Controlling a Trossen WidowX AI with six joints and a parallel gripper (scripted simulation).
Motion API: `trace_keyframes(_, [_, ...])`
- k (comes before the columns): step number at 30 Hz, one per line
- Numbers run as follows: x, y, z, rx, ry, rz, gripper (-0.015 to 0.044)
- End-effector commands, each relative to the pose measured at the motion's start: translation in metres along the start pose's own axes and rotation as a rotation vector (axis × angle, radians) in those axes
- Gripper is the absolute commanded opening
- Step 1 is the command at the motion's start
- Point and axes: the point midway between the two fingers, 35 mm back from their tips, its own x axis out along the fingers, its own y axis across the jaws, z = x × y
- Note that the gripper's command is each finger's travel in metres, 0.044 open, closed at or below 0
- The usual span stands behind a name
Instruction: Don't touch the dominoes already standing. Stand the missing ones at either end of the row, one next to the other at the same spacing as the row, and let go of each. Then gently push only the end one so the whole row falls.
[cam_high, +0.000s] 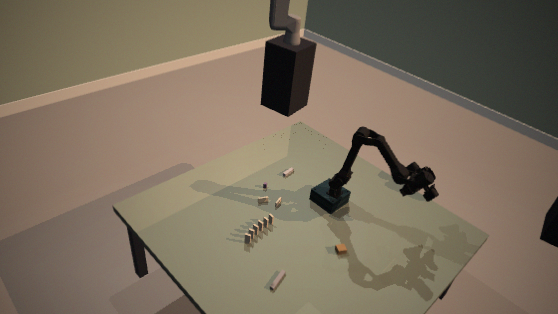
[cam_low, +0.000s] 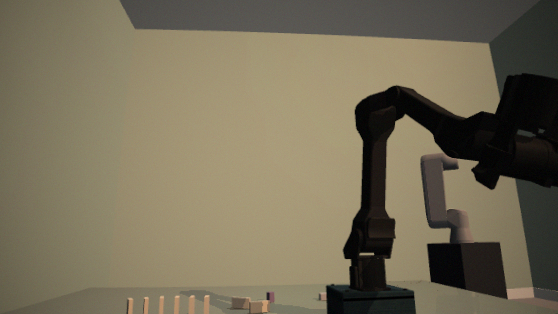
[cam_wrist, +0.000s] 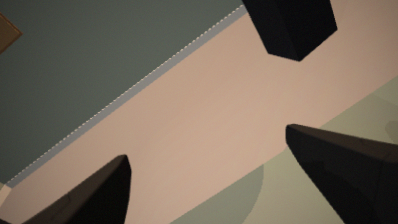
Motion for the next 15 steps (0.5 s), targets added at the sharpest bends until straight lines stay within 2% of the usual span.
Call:
trace_keyframes(1, [-0.002, -0.002, 0.0, 0.009, -0.002, -0.009, 0.0426])
trace_keyframes(3, [-0.02, -0.017, 0.001, 0.082, -0.021, -0.082, 0.044])
trace_keyframes(10, [-0.13, -0.08, -0.008, 0.484, -0.18, -0.445, 0.044])
trace_keyframes(15, [-0.193, -0.098, -0.024, 0.633, -0.272, -0.641, 0.044])
